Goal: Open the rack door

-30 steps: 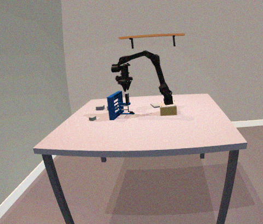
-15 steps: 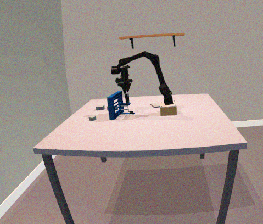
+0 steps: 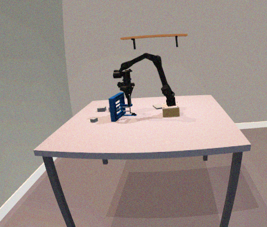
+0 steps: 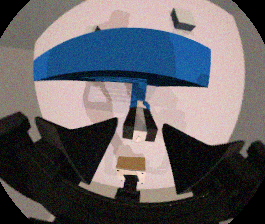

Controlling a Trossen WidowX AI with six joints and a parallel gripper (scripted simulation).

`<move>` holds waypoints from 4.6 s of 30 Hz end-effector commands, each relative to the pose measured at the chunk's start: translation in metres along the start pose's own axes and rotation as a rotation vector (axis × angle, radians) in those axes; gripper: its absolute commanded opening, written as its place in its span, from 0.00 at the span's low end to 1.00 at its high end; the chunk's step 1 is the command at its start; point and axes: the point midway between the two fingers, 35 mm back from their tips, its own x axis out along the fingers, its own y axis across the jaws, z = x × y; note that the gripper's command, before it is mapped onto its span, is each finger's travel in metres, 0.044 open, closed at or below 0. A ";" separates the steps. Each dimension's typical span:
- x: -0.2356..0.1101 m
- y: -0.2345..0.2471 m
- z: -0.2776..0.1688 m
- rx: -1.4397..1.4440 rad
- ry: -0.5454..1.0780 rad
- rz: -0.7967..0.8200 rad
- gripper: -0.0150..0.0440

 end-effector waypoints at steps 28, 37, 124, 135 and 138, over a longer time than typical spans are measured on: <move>0.028 0.001 -0.003 0.004 0.005 0.005 0.38; 0.028 0.001 -0.003 0.004 0.005 0.005 0.30; 0.028 0.001 -0.003 0.711 0.006 0.003 0.76; 0.028 0.001 -0.003 0.166 0.005 0.004 0.76; 0.028 0.001 -0.003 0.017 0.005 0.005 0.76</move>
